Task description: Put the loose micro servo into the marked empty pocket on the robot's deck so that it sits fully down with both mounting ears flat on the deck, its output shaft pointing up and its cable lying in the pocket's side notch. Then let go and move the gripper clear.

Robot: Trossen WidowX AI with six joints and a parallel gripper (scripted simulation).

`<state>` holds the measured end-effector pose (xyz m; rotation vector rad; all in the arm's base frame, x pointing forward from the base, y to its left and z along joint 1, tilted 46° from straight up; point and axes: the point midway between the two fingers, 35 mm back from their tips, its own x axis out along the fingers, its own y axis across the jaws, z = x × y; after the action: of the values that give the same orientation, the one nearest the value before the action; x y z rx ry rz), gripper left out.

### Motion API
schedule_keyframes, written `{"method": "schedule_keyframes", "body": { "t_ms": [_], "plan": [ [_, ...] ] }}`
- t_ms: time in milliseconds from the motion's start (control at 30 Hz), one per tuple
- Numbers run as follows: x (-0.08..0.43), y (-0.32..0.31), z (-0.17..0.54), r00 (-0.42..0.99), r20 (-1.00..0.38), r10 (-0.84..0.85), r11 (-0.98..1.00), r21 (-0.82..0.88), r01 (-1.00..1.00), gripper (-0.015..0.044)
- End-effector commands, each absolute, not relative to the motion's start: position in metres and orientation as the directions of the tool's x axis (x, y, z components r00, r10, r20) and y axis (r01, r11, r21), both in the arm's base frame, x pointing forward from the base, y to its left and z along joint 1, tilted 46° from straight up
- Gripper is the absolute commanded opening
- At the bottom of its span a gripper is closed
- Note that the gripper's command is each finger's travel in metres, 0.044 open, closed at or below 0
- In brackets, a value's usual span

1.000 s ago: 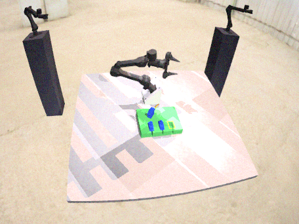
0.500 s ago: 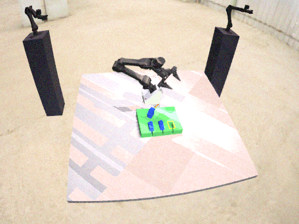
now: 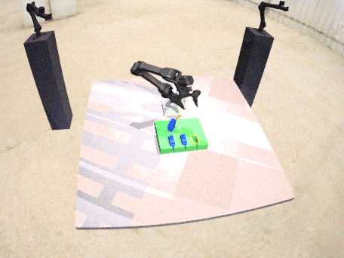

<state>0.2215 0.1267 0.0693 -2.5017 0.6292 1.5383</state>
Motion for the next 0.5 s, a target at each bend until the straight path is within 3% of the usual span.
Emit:
{"method": "schedule_keyframes", "body": {
  "t_ms": [0,467],
  "plan": [
    [0.225,0.104,0.068,0.335,-0.861,-0.384,-0.858,0.198,-0.474,0.044],
    [0.219,0.022,0.076,0.05,-0.715,-0.698,-0.616,0.563,-0.551,0.044]
  ]
}}
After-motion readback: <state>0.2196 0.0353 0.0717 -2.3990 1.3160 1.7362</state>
